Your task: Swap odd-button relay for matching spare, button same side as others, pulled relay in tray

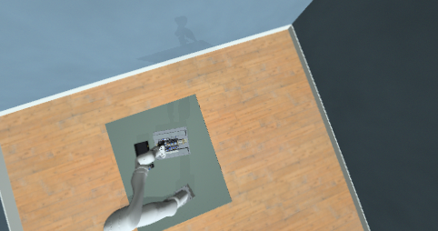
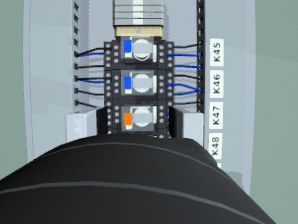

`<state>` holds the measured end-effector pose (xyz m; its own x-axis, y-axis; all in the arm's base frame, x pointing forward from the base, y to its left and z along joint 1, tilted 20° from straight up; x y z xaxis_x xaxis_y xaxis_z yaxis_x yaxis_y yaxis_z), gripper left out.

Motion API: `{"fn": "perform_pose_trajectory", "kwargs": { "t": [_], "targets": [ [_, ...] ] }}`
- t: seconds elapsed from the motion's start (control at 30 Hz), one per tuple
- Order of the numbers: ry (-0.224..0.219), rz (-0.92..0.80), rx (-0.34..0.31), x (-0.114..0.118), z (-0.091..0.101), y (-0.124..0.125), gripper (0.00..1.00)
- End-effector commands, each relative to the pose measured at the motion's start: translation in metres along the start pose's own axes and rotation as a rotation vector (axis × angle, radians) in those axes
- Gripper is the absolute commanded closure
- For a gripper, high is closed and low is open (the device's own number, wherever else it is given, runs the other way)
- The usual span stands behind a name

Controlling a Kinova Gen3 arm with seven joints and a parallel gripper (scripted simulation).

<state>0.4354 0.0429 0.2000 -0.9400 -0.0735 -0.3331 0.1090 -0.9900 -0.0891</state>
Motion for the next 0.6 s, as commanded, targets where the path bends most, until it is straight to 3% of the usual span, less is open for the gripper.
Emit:
{"fn": "perform_pose_trajectory", "kwargs": {
  "t": [0.0, 0.57],
  "targets": [
    [0.003, 0.000, 0.000, -0.0008, 0.0011, 0.0001, 0.00],
    [0.003, 0.000, 0.000, -0.0009, -0.0037, 0.0001, 0.00]
  ]
}}
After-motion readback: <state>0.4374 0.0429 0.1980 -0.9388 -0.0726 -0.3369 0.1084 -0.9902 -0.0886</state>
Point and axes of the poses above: the point where the finger pads meet when closed, its own z axis back along the fingers, its own x axis across the jaws, y = z × x, the point moved 1 cm from there along z, back along the fingers, and after that the axes turned 6 degrees about z, right-handed, at the moved point
